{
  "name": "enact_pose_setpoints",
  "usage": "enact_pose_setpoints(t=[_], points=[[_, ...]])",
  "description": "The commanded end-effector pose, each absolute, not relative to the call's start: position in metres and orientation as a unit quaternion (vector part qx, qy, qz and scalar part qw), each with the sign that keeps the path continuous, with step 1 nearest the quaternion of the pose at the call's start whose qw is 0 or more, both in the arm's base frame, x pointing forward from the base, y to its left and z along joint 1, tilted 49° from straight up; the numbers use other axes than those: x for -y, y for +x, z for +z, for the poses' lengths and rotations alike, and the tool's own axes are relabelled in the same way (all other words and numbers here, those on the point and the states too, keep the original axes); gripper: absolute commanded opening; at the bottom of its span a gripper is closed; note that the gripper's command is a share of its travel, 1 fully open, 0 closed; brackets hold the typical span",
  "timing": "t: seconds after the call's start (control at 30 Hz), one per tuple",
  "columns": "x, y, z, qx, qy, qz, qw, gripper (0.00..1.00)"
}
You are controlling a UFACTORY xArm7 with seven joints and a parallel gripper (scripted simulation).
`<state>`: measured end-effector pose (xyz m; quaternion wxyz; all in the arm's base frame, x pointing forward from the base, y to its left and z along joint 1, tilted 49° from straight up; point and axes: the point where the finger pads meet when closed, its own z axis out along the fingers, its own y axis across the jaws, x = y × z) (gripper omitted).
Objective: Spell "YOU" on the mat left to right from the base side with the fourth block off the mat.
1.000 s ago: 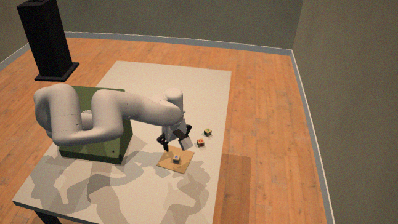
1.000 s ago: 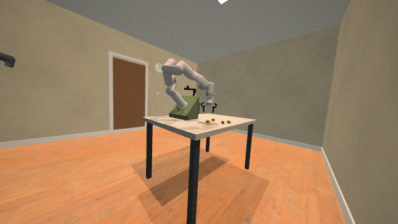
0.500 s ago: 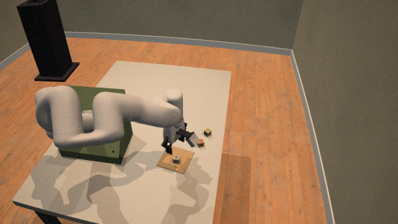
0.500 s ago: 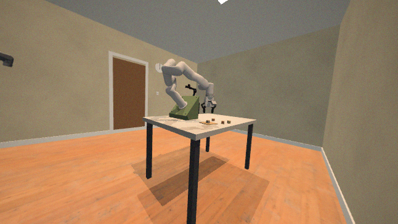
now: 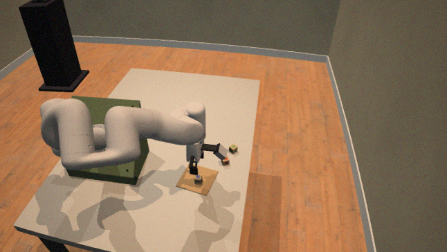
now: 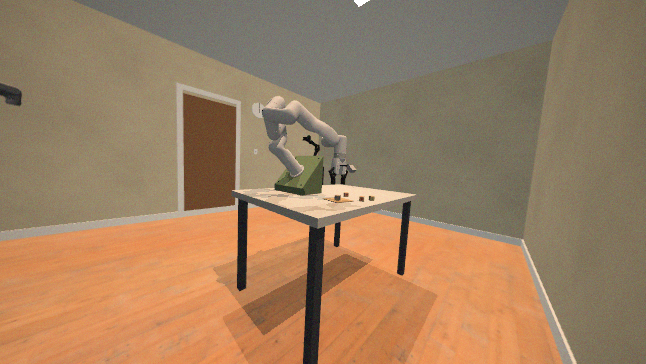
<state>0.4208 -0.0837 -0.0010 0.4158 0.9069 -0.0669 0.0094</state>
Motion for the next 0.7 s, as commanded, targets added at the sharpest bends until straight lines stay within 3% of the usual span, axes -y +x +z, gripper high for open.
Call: enact_pose_setpoints(t=[0.0, 0.23, 0.27, 0.67], points=[[0.0823, 0.4223, -0.0010, 0.034, 0.910, -0.005, 0.413, 1.00], [0.0824, 0.4223, -0.0011, 0.029, 0.910, -0.008, 0.413, 1.00], [0.0824, 0.4223, -0.0011, 0.029, 0.910, -0.008, 0.413, 0.69], [0.0824, 0.4223, -0.0011, 0.029, 0.910, -0.008, 0.413, 0.69]])
